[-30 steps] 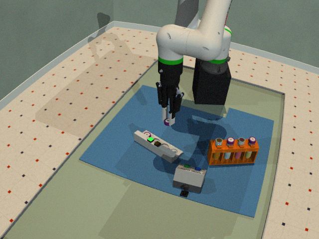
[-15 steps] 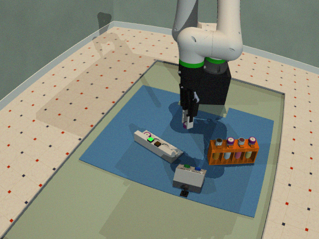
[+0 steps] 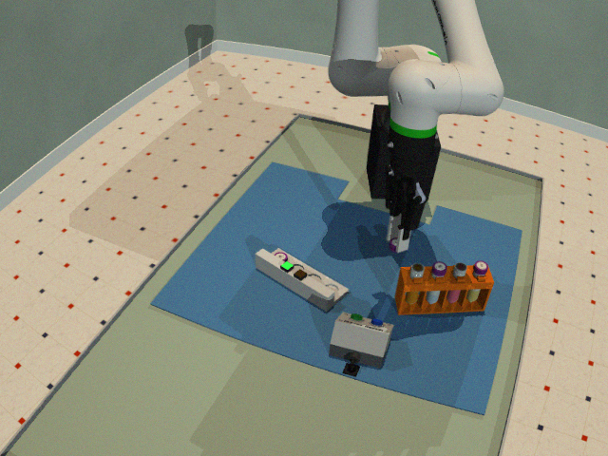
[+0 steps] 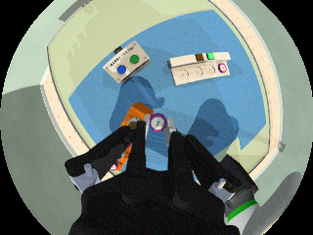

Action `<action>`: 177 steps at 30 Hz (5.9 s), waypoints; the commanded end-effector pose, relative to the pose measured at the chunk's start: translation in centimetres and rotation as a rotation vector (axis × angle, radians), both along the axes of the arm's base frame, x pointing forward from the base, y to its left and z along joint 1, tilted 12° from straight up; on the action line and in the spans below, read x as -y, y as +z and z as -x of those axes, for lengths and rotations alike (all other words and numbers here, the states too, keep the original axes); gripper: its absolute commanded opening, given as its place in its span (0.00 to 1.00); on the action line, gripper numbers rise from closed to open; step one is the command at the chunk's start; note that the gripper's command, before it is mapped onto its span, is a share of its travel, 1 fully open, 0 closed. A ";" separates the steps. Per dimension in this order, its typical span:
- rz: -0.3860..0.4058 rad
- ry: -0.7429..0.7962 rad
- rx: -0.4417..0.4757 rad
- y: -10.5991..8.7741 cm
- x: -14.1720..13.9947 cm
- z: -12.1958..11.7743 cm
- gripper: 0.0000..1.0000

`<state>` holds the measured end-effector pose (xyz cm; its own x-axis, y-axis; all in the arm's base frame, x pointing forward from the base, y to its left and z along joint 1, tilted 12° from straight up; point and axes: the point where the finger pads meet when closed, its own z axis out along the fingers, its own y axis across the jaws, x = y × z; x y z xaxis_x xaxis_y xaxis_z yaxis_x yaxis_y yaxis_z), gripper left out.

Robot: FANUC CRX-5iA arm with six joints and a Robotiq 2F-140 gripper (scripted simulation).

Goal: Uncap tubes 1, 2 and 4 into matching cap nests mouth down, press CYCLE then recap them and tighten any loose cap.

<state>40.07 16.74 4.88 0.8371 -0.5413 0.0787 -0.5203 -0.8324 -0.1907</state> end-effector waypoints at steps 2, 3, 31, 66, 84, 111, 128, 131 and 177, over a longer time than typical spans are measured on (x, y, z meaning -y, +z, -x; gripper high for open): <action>0.005 -0.004 0.003 0.2 -3.4 1.3 0.00; 0.005 -0.004 0.003 0.2 -4.2 1.6 0.00; 0.005 -0.004 0.003 0.1 -14.6 5.4 0.00; 0.005 -0.004 0.003 -2.4 -14.9 5.0 0.00; 0.005 -0.004 0.003 -2.7 -14.9 4.9 0.35; 0.005 -0.004 0.003 -3.1 -15.0 4.9 0.35; 0.005 -0.004 0.003 -3.4 -15.0 4.8 0.00; 0.005 -0.004 0.003 -3.4 -15.0 4.8 0.00; -0.130 -0.772 -0.088 -3.5 -15.0 4.8 0.35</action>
<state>35.28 31.76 1.31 0.2205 -0.9726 -0.0737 -0.9601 -0.2031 -0.1925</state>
